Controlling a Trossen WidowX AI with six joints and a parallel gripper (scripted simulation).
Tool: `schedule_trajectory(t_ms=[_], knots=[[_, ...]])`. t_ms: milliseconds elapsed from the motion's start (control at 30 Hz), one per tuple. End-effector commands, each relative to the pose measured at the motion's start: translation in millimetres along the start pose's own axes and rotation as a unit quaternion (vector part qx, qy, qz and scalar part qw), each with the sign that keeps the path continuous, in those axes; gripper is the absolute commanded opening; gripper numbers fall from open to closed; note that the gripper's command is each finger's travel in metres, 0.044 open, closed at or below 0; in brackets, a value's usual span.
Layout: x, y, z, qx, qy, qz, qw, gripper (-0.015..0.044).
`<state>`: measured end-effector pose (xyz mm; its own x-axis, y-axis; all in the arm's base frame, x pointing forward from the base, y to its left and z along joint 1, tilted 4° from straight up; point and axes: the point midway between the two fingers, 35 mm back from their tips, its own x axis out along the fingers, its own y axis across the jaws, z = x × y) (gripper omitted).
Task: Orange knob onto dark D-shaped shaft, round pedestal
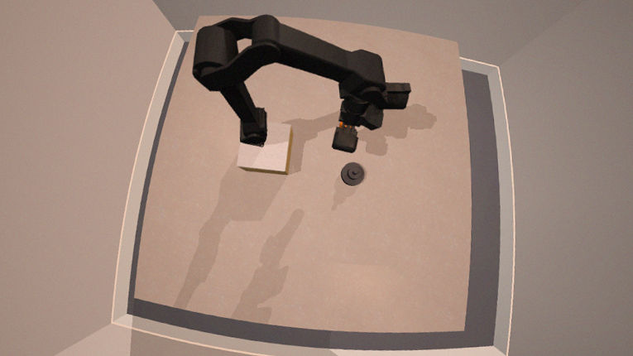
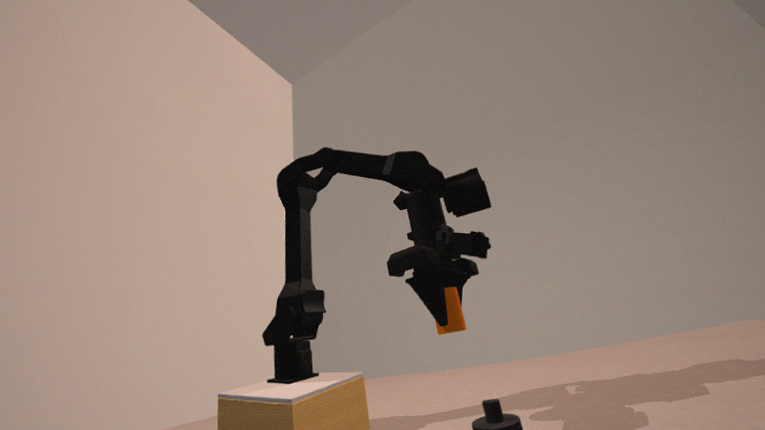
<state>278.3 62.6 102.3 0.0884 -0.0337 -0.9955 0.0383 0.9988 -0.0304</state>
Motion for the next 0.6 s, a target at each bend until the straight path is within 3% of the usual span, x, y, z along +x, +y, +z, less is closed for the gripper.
schedule_trajectory(t_ms=[0, 567], knots=[[2.6, -7.3, 11.9, -0.003, -0.003, 0.002, 1.0, 0.0], [16.4, -44.5, 42.3, -0.005, -0.003, 0.0, 1.0, 0.0]])
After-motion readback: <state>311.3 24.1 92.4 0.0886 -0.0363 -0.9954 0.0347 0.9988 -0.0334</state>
